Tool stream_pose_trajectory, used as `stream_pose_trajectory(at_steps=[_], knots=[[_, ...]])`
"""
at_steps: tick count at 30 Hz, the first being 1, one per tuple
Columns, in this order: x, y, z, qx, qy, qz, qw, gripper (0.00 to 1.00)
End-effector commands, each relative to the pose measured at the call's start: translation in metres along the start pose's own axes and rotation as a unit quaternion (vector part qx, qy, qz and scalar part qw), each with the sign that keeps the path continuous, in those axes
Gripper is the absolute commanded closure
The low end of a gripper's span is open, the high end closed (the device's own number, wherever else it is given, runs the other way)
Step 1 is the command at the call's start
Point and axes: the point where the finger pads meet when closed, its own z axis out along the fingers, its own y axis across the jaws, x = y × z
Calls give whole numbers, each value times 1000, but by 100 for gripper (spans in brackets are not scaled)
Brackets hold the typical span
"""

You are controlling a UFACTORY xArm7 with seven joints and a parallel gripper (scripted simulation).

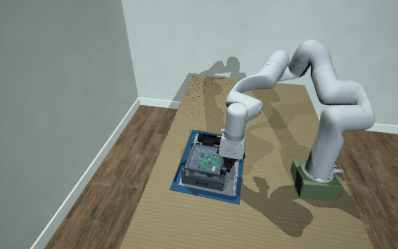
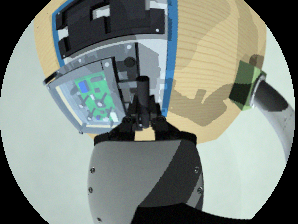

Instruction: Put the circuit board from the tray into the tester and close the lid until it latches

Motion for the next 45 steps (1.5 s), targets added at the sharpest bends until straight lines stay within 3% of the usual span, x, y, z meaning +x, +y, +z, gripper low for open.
stream_pose_trajectory(at_steps=[1,4,5,45], knots=[[0,0,-1,1,0,0,1000,100],[0,0,-1,1,0,0,1000,100],[0,0,-1,1,0,0,1000,49],[0,0,-1,1,0,0,1000,49]])
